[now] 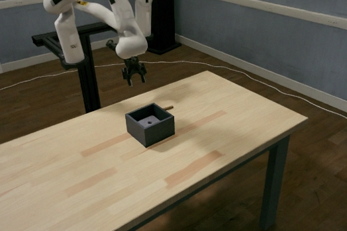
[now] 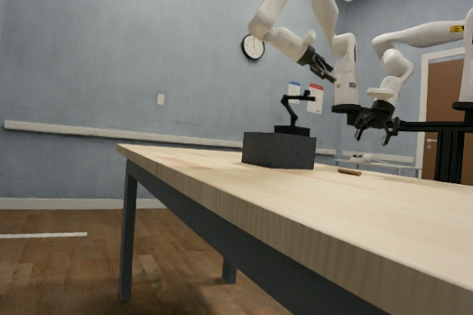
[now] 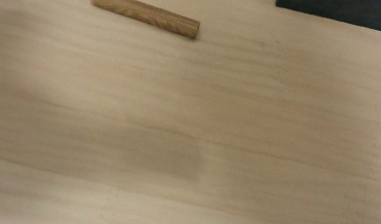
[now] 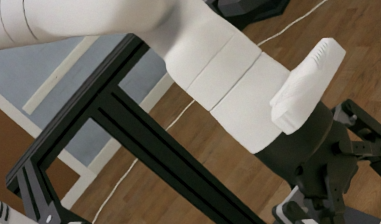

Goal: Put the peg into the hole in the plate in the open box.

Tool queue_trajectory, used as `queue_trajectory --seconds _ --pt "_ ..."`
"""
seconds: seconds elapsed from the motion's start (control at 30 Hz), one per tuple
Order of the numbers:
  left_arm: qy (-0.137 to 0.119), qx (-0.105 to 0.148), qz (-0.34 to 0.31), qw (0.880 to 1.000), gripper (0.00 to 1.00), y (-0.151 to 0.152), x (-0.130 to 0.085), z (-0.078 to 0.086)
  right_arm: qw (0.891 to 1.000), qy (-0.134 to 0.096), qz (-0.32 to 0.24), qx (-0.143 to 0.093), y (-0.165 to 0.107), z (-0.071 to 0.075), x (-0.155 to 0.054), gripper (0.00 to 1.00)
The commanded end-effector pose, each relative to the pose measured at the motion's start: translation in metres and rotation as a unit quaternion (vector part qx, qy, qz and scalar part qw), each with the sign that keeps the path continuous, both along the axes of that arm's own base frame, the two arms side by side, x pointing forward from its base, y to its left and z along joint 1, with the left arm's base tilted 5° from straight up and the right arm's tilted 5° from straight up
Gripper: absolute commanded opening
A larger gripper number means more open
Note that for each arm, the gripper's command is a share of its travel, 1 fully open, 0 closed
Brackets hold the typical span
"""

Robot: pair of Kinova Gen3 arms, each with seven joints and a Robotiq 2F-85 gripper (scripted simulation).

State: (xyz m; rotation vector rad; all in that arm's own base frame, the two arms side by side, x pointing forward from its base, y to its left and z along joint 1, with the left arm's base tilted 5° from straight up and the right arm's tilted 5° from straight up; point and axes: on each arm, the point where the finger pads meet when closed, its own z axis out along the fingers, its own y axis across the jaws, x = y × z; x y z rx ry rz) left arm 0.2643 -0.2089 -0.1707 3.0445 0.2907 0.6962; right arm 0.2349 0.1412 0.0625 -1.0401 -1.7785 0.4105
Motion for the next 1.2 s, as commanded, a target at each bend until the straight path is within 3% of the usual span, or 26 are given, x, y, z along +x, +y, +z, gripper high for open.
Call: queue_trajectory --seconds 0.0,0.7,0.83,1.0,1.1,1.17 --pt "0.0 -0.001 0.0 1.0 1.0 0.0 0.0 0.0 1.0 -0.001 0.0 0.0 0.0 0.001 0.0 1.0" --pt "-0.007 0.0 0.002 1.0 1.0 -0.002 0.001 0.002 1.0 -0.001 0.0 0.0 0.0 0.001 0.0 1.0" --pt "-0.034 0.001 0.01 0.999 1.0 -0.007 0.002 0.01 1.0 -0.001 0.0 0.0 0.0 0.001 0.0 1.0" --pt "-0.097 -0.007 0.027 0.995 1.0 -0.02 0.003 0.03 1.0 -0.001 0.0 0.0 0.0 0.001 0.0 1.0" --pt "-0.107 -0.01 0.03 0.994 1.0 -0.023 0.003 0.033 1.0 -0.001 0.0 0.0 0.0 0.001 0.0 1.0" --pt "-0.135 -0.019 0.038 0.99 1.0 -0.03 0.001 0.044 1.0 -0.001 0.0 0.0 0.0 0.001 0.0 1.0"
